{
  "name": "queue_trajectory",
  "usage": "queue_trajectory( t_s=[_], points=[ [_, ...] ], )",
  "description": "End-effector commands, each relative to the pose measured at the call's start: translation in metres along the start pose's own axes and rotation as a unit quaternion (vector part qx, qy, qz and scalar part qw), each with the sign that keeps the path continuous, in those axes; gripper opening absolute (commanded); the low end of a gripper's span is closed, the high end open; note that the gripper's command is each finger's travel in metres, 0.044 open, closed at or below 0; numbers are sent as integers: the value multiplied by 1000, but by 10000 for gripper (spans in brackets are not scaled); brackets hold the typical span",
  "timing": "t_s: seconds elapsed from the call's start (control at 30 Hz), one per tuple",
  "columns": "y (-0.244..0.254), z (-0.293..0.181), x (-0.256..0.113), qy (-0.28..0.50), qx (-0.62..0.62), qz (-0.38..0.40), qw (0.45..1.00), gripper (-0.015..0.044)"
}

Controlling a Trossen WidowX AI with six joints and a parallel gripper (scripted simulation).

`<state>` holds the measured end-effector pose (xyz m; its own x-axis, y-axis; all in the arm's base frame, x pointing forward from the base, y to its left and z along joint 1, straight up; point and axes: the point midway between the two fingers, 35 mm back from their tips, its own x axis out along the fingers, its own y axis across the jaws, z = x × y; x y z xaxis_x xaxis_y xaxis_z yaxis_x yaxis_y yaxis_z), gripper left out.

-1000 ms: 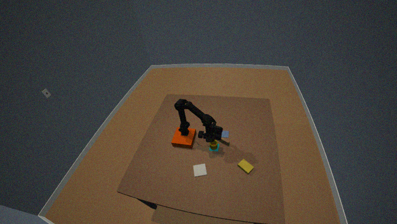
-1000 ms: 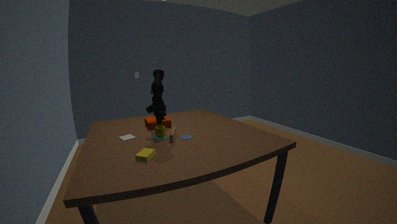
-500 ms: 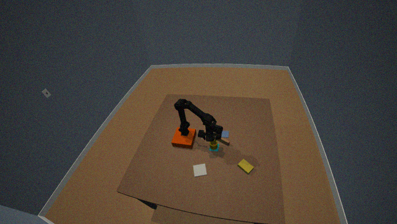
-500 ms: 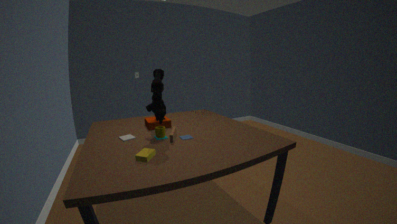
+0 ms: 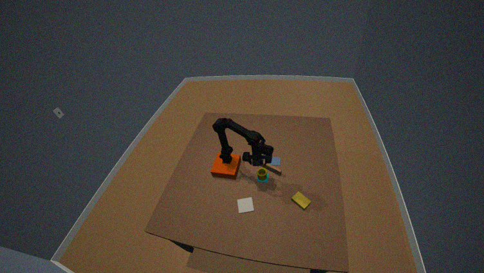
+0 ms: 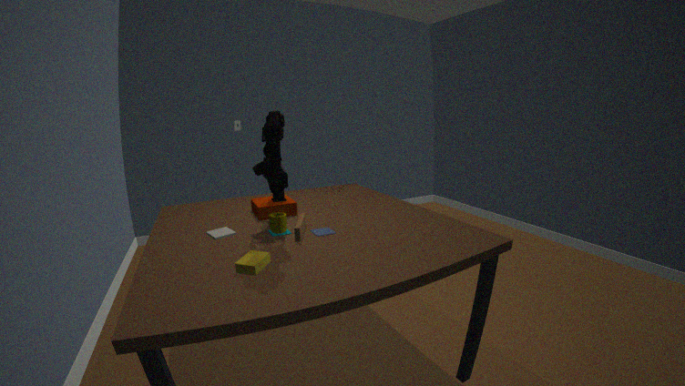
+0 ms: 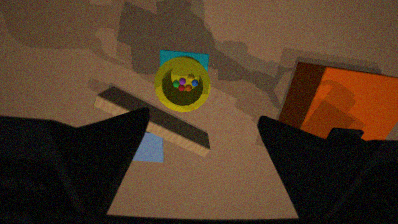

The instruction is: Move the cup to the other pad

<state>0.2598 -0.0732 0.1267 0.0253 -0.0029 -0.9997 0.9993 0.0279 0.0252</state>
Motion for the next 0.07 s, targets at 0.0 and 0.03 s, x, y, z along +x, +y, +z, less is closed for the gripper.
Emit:
queue_trajectory(
  t_s=[0.0, 0.03],
  points=[
    [0, 0, -6, -2, 2, 1, 1000, 440],
    [0, 0, -1, 0, 0, 0, 1000, 440]
  ],
)
